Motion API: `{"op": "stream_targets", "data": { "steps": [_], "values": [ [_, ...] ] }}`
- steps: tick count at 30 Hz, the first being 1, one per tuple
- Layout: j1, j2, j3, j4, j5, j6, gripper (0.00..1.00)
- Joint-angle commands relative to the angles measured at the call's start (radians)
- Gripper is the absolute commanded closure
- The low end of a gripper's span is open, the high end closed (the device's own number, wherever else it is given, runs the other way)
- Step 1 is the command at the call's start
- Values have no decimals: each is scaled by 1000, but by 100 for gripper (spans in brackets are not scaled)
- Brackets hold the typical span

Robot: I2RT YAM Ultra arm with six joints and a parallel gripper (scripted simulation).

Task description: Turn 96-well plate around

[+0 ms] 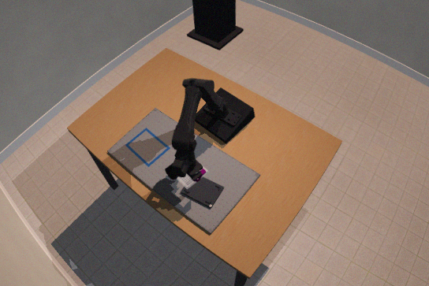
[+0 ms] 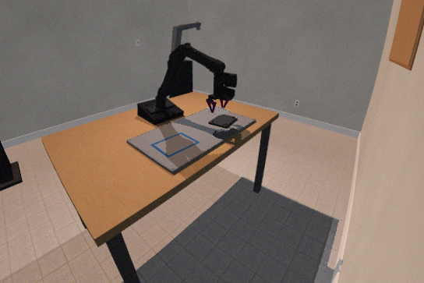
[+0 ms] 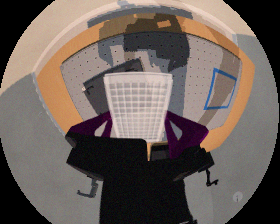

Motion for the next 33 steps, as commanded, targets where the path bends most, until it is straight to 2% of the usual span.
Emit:
{"op": "stream_targets", "data": {
  "steps": [1,3,4,6,17,18,33],
  "values": [
    [38,8,53,-29,21,51,100],
    [38,8,53,-29,21,51,100],
    [46,-18,60,-32,23,60,100],
    [63,31,77,-38,27,76,100],
    [151,101,182,-78,46,162,100],
    [155,93,188,-80,46,166,100],
    [145,73,183,-77,46,164,100]
  ]
}}
